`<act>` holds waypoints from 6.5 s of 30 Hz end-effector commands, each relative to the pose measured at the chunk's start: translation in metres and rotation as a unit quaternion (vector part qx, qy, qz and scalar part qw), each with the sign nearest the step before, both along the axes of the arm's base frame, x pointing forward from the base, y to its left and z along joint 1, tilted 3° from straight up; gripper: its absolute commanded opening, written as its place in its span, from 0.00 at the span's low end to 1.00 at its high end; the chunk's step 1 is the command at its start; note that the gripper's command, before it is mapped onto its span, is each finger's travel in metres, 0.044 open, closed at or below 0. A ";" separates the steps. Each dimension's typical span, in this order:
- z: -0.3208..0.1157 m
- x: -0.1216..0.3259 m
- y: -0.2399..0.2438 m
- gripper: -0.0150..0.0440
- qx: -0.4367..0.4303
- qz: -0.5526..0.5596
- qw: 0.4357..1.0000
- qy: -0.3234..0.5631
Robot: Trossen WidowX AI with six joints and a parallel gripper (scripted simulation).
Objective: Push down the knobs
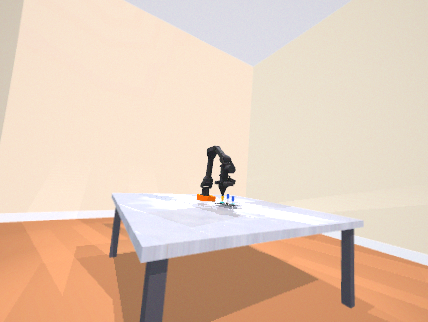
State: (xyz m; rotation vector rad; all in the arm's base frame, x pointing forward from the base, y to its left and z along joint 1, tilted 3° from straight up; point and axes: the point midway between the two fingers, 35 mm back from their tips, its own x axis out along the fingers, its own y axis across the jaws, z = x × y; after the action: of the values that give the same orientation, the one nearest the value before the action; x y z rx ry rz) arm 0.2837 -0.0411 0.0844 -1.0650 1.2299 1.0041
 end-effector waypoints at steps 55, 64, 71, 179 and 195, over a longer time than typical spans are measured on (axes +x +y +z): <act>-0.006 0.001 0.001 0.25 0.002 0.002 1.000 0.000; -0.008 0.001 0.001 0.25 0.002 0.002 1.000 0.000; -0.008 0.001 0.001 0.25 0.002 0.002 1.000 0.000; -0.021 0.002 0.001 0.25 0.002 0.002 1.000 0.000; -0.021 0.002 0.001 0.25 0.002 0.002 1.000 0.000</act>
State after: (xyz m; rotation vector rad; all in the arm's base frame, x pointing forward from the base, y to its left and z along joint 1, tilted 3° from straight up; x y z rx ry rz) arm 0.2825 -0.0406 0.0732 -1.0699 1.2237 0.9991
